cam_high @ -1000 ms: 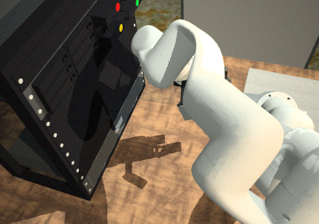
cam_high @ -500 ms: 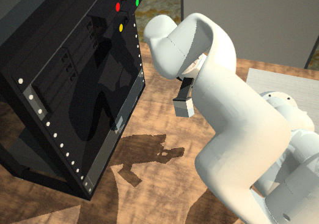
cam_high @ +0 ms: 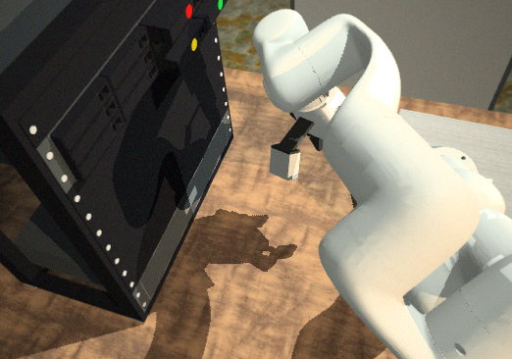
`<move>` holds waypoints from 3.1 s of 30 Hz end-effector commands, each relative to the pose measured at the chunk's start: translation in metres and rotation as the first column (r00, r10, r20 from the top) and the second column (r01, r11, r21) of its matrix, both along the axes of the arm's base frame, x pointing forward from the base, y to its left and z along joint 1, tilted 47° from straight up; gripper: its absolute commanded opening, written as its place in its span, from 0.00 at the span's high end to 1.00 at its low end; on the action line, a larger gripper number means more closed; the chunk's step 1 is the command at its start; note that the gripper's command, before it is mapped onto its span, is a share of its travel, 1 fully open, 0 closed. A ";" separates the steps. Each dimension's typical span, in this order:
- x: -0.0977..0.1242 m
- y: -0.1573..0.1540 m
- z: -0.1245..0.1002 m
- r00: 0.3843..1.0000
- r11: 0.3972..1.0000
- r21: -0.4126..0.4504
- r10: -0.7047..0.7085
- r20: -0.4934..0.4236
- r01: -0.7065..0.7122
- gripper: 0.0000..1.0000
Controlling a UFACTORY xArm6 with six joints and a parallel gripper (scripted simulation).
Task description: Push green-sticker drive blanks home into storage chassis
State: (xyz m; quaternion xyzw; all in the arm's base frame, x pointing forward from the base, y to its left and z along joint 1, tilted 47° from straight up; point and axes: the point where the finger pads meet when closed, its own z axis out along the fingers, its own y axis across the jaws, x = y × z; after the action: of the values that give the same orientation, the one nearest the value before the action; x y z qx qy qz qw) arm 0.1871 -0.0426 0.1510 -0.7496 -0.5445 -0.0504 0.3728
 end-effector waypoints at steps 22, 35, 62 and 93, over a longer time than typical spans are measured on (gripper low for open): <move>0.015 0.008 0.009 0.844 0.855 0.027 -0.507 -0.174 0.519 0.00; 0.025 0.007 0.015 0.683 0.705 0.028 -0.677 -0.274 0.709 0.00; 0.048 -0.009 0.030 0.260 0.305 -0.012 -0.830 -0.494 0.952 0.00; 0.069 -0.054 0.054 -0.233 -0.199 -0.136 -0.629 -0.742 0.971 0.00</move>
State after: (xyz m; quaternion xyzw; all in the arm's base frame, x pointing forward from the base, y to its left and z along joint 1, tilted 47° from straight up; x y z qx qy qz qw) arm 0.2529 -0.0858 0.1995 -0.7523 0.3174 -0.2106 0.5375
